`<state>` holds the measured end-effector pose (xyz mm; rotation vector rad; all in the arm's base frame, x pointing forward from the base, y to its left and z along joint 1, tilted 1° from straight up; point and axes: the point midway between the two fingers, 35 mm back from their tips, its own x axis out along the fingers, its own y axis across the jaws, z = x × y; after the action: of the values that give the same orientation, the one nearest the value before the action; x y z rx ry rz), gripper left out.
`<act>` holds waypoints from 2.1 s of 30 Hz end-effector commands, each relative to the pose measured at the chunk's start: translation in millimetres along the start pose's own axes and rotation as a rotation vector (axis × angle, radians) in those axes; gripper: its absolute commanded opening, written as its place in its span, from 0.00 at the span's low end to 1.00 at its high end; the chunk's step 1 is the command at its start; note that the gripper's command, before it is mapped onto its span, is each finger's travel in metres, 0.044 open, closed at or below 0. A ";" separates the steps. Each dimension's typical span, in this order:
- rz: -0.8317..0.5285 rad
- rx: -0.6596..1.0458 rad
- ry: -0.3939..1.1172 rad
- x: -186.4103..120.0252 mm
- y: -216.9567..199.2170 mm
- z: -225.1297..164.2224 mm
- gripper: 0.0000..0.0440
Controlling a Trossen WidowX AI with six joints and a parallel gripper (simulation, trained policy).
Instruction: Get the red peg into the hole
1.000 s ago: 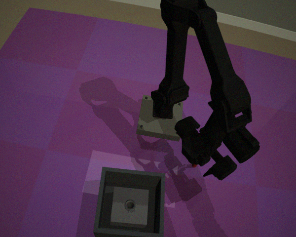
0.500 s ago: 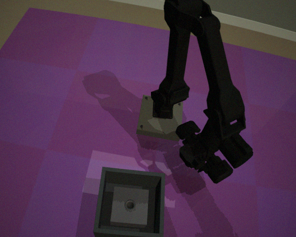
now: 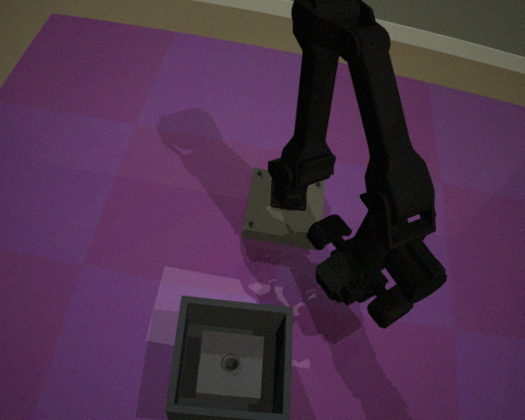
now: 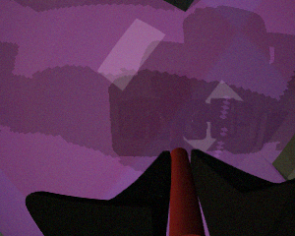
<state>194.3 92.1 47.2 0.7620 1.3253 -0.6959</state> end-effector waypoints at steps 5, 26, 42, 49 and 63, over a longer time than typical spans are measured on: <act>0.035 -0.048 -0.078 -26.3 7.0 20.7 0.00; 0.052 -0.024 -0.223 -83.0 17.9 103.6 0.00; 0.045 0.073 -0.268 -78.3 12.6 167.4 0.00; 0.043 0.111 -0.269 -69.6 10.0 191.2 0.00; 0.019 0.144 -0.218 -38.3 6.0 217.3 0.01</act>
<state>317.7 -79.4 111.8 0.7874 1.0559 -0.8414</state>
